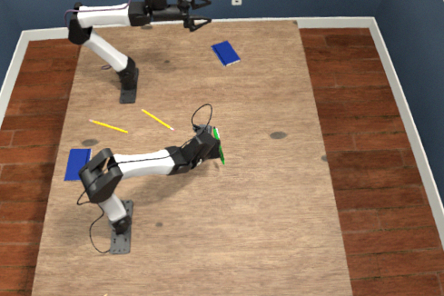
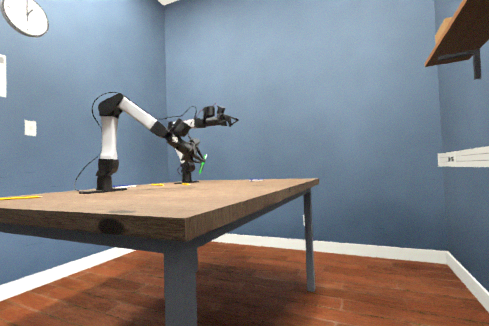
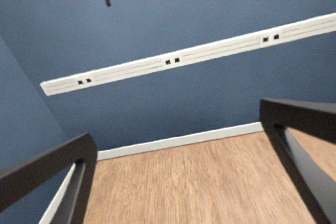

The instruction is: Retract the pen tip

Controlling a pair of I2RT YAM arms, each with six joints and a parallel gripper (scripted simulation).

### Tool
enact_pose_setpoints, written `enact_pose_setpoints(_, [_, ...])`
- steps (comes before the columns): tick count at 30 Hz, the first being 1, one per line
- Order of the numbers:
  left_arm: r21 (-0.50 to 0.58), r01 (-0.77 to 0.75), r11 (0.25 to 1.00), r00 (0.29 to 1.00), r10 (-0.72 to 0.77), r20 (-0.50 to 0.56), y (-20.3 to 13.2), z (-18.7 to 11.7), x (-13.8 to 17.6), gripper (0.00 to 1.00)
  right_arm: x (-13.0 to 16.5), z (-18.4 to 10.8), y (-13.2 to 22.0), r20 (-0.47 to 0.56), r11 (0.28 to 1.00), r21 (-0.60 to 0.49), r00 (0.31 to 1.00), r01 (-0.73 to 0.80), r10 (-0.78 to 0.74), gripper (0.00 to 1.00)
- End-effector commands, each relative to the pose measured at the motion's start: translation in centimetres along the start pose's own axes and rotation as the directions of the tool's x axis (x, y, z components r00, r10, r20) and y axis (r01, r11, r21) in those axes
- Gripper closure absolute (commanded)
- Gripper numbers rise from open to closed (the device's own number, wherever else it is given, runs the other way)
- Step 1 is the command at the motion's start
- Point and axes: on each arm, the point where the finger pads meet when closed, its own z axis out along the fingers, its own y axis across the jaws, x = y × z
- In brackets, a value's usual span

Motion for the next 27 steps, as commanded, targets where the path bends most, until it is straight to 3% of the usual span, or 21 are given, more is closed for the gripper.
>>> enact_pose_setpoints(1, [-0.007, 0.013, 1.0, 0.995, -0.012, 0.097, 0.1, -0.5, -3.5, 0.0, -0.9, 0.0, -1.3, 0.036, 0.998, 0.052, 0.999, 0.03, -0.032, 0.85])
enact_pose_setpoints(2, [-0.007, 0.013, 1.0, 0.995, -0.012, 0.097, 0.1, -0.5, -3.5, 0.0, 0.7, 0.7, -0.1, 0.006, 1.0, 0.02, 1.0, 0.016, -0.016, 0.85])
enact_pose_setpoints(10, [-0.007, 0.013, 1.0, 0.995, -0.012, 0.097, 0.1, -0.5, -3.5, 0.0, -0.4, 0.1, -0.7, 0.033, 0.999, 0.042, 0.999, 0.03, -0.031, 0.85])
enact_pose_setpoints(11, [-0.007, 0.013, 1.0, 0.995, -0.012, 0.097, 0.1, -0.5, -3.5, 0.99, 0.1, 0.2, -0.5, 0.026, 0.999, 0.036, 0.999, 0.025, -0.026, 0.85])
enact_pose_setpoints(27, [-0.007, 0.011, 1.0, 0.995, -0.011, 0.097, 0.1, -0.5, -3.5, 0.99, -0.4, 0.5, -0.3, 0.037, 0.999, 0.024, 0.999, 0.031, -0.032, 0.85])
